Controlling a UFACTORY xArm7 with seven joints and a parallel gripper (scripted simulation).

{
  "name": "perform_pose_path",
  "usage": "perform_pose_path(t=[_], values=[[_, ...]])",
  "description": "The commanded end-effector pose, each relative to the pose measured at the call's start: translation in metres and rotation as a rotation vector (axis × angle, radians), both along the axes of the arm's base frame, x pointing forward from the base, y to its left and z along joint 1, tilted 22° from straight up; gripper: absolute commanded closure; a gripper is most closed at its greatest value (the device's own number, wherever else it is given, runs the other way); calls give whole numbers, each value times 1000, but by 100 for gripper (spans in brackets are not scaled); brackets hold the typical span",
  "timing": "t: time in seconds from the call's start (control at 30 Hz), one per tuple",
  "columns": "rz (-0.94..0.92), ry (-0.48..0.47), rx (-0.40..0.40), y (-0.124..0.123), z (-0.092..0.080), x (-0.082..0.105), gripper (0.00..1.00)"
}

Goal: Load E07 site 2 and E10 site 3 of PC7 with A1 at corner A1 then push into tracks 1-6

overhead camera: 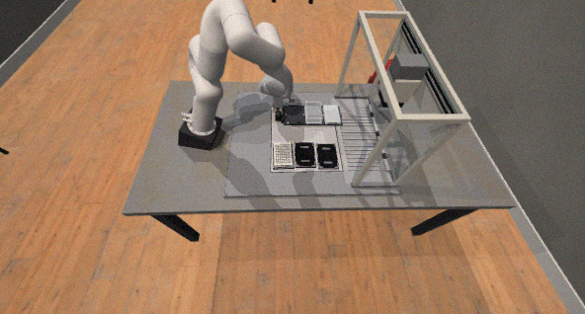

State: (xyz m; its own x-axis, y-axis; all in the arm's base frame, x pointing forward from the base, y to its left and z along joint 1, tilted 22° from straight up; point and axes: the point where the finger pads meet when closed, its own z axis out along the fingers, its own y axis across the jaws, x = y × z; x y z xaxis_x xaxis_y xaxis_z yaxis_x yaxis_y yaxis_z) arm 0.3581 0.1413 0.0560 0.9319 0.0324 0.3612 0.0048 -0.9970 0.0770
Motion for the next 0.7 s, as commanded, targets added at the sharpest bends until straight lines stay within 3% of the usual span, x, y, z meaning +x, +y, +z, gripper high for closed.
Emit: perform_pose_path(t=[0.0,0.67], values=[[1,-2,2,1,3,5,18],[1,-2,2,1,9,22,18]])
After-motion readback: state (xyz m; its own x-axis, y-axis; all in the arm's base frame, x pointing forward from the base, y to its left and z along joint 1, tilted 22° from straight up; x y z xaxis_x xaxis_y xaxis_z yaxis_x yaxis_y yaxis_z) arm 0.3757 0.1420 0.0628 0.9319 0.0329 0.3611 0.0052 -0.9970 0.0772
